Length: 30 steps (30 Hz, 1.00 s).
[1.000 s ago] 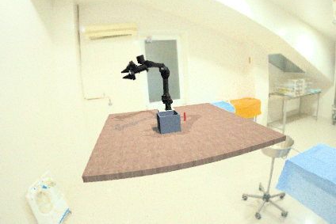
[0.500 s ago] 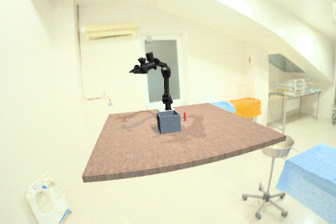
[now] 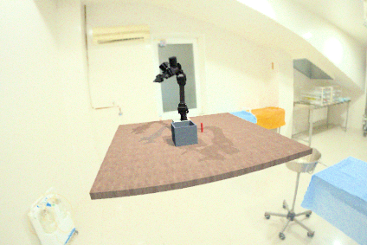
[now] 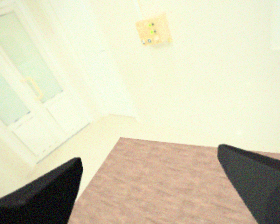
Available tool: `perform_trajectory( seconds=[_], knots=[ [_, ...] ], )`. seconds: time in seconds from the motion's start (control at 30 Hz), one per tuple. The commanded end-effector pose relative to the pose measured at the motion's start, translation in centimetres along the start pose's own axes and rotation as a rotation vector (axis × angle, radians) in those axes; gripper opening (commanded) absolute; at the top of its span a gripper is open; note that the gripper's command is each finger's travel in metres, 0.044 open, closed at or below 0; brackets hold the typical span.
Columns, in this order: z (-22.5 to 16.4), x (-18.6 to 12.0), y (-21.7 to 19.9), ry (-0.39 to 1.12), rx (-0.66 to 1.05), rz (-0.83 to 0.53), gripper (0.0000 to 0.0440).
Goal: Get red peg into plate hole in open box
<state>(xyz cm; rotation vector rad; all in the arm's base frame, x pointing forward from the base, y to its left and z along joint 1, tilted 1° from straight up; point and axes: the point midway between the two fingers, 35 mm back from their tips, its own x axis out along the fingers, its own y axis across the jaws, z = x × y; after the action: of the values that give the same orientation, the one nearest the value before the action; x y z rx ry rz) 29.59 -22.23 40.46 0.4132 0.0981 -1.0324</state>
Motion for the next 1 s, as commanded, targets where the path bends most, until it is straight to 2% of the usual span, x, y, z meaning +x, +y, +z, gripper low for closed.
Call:
perform_trajectory(
  seconds=[0.0,0.5,0.97],
  knots=[
    [-1.0,-0.8,1.0,0.032,0.047,0.044,0.0440],
    [-7.5,-6.0,5.7,0.295,0.289,0.238,0.0440],
    [-14.9,-11.5,7.9,0.630,0.428,0.289,0.0440]
  ],
)
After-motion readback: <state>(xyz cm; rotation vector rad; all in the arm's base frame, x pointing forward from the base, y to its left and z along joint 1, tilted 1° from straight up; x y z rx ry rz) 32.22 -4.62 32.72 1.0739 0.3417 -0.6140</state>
